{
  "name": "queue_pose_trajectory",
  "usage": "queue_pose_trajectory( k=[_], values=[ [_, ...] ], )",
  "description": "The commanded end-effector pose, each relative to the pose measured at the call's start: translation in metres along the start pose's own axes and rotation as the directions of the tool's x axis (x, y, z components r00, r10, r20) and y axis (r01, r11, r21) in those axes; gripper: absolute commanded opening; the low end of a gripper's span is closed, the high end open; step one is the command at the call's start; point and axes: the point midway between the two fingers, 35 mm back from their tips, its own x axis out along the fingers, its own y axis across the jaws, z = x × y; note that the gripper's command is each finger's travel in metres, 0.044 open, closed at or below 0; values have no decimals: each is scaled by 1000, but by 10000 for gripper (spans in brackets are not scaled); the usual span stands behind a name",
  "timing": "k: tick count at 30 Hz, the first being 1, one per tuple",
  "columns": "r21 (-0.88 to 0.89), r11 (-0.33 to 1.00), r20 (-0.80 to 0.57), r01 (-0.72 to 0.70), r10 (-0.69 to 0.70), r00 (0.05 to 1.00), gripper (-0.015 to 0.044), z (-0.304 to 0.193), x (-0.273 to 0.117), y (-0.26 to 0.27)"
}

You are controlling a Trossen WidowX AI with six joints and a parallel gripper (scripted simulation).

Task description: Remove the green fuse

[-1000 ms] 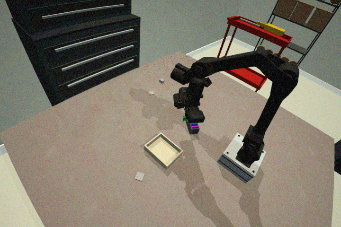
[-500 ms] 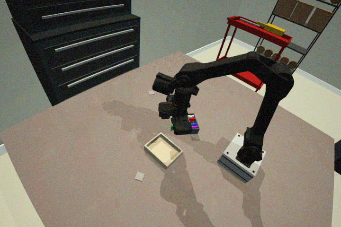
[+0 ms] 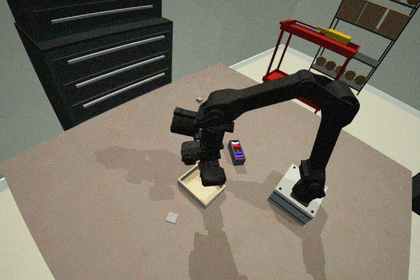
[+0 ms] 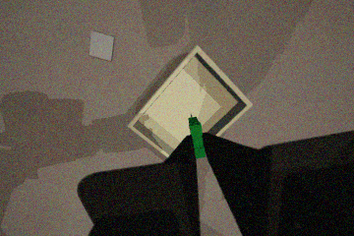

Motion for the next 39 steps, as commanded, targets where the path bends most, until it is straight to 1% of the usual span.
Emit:
queue_pose_trajectory(
  k=[1,26,38,39],
  values=[
    [10,1000,2,1,-1,1000,0,2,1,1],
    [10,1000,2,1,-1,1000,0,2,39,1],
    [7,1000,3,1,-1,1000,315,3,36,1],
    [7,1000,3,1,-1,1000,330,3,33,1]
  ],
)
